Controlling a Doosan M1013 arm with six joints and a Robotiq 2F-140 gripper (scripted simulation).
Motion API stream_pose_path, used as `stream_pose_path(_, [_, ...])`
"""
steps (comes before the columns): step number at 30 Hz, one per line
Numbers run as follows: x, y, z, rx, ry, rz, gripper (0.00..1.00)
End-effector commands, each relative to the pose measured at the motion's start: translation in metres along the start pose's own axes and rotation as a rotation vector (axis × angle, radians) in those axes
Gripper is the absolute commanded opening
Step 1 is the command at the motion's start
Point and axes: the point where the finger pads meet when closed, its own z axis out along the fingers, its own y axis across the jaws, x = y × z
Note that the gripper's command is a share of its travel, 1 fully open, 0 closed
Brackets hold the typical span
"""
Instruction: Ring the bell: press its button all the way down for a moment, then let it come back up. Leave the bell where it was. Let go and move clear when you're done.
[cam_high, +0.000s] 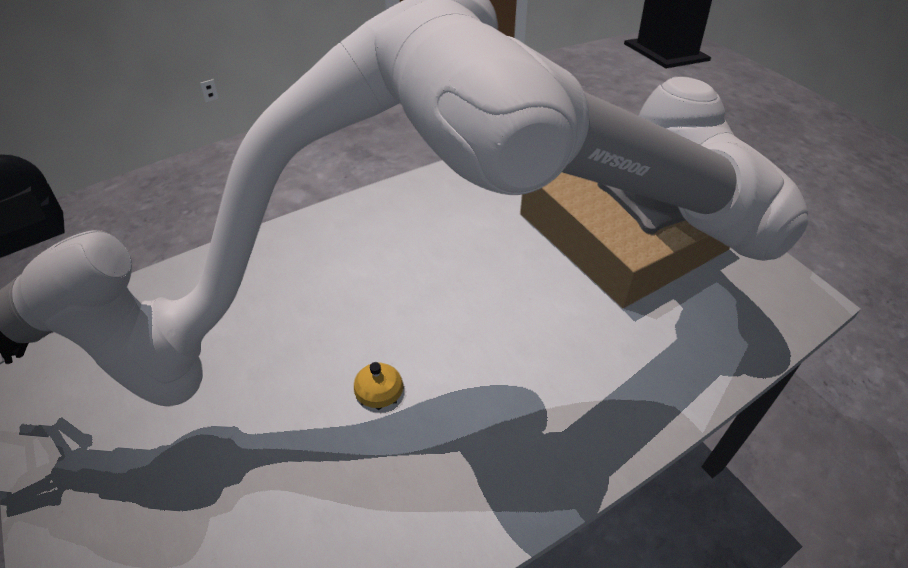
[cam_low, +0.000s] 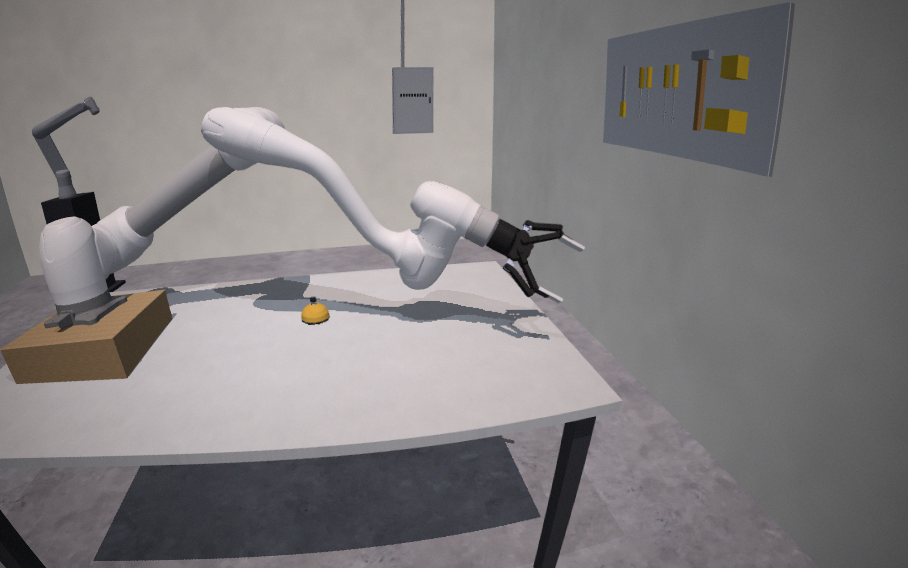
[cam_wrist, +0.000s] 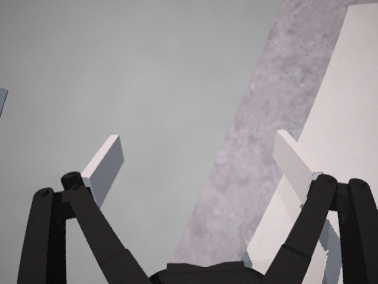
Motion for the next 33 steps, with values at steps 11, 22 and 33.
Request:
stream_pose_path(11, [0.0,0.0,0.0,0.0,0.0,0.0,1.0])
stream_pose_path(22, [0.002,0.01,-0.025,-0.056,0.006,0.104,1.0])
stream_pose_path(33, [-0.007,0.057,-0.115,-0.254,0.026,0.416,1.0])
